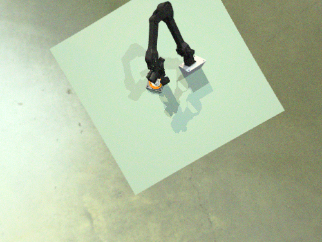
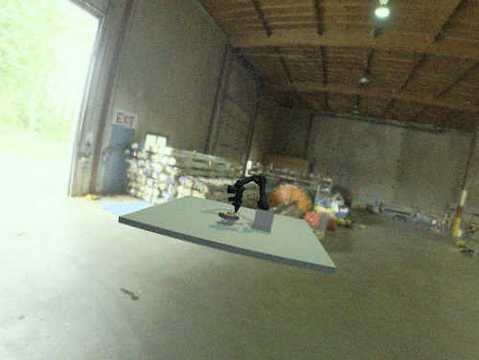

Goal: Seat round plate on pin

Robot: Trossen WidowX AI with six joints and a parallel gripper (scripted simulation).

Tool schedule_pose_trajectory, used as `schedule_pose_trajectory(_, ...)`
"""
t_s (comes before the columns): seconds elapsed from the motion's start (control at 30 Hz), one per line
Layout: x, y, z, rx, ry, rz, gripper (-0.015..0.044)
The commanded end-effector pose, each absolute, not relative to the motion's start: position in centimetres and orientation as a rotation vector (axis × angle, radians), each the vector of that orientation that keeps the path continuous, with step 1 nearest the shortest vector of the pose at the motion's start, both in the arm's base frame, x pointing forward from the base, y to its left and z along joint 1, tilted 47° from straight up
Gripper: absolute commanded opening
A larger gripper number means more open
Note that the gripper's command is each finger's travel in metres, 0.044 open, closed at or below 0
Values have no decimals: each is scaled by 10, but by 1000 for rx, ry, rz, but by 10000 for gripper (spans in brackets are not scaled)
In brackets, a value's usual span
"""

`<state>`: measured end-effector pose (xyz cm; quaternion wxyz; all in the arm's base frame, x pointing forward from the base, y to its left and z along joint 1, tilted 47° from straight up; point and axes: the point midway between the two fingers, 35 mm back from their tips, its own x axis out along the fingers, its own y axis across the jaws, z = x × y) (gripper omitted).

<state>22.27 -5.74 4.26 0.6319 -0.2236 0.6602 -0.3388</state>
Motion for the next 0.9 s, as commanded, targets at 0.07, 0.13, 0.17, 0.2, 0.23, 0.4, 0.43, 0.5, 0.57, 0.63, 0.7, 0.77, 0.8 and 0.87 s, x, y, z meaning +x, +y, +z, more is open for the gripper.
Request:
schedule_pose_trajectory(0.07,226,-46,55,-510,1501,-771,0)
schedule_pose_trajectory(0.13,226,-38,62,-509,1502,-770,0)
schedule_pose_trajectory(0.17,226,-35,65,-510,1502,-770,0)
schedule_pose_trajectory(0.2,226,-31,69,-510,1502,-771,0)
schedule_pose_trajectory(0.23,226,-28,71,-510,1502,-771,0)
schedule_pose_trajectory(0.4,225,-29,68,-522,1506,-768,0)
schedule_pose_trajectory(0.43,225,-29,68,-522,1506,-768,0)
schedule_pose_trajectory(0.5,225,-29,68,-522,1506,-768,0)
schedule_pose_trajectory(0.57,225,-29,68,-522,1506,-768,0)
schedule_pose_trajectory(0.63,225,-29,68,-522,1506,-768,0)
schedule_pose_trajectory(0.7,225,-29,68,-522,1506,-768,0)
schedule_pose_trajectory(0.77,225,-29,68,-522,1506,-768,0)
schedule_pose_trajectory(0.8,225,-29,68,-522,1506,-768,0)
schedule_pose_trajectory(0.87,225,-29,68,-522,1506,-768,0)
